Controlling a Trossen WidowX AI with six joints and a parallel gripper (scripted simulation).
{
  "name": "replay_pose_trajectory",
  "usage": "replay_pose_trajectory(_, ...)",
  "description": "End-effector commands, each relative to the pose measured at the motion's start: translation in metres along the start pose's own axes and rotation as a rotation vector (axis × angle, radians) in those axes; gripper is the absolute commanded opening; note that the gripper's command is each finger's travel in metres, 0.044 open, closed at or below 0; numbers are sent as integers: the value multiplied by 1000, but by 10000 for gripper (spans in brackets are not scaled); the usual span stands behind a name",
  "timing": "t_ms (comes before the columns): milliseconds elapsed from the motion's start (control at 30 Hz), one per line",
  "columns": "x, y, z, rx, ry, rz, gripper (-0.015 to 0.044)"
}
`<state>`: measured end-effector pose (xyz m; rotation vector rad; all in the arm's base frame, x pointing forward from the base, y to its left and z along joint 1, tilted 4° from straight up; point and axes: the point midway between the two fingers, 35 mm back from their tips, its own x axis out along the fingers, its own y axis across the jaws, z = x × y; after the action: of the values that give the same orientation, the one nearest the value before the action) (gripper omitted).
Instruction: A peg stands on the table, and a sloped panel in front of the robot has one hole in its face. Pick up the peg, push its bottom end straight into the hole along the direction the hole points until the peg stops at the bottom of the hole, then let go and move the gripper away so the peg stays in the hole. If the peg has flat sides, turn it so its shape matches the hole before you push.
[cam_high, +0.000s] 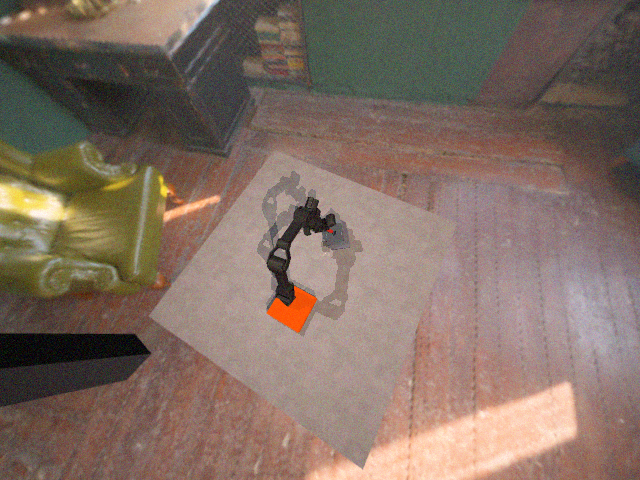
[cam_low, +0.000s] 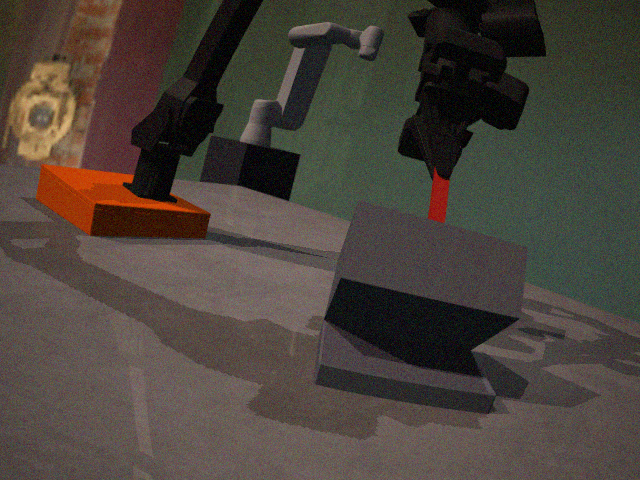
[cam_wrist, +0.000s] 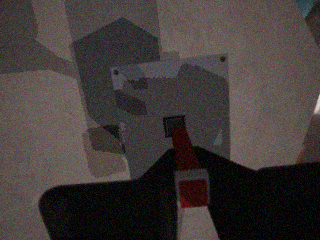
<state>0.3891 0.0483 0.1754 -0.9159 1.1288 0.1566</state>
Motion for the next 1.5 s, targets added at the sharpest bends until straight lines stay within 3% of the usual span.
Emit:
replay_pose_trajectory(0, 8, 1, -1, -9, 7, 1, 0)
replay_pose_trajectory(1467, 21, 1, -1, 0, 4, -6, 0)
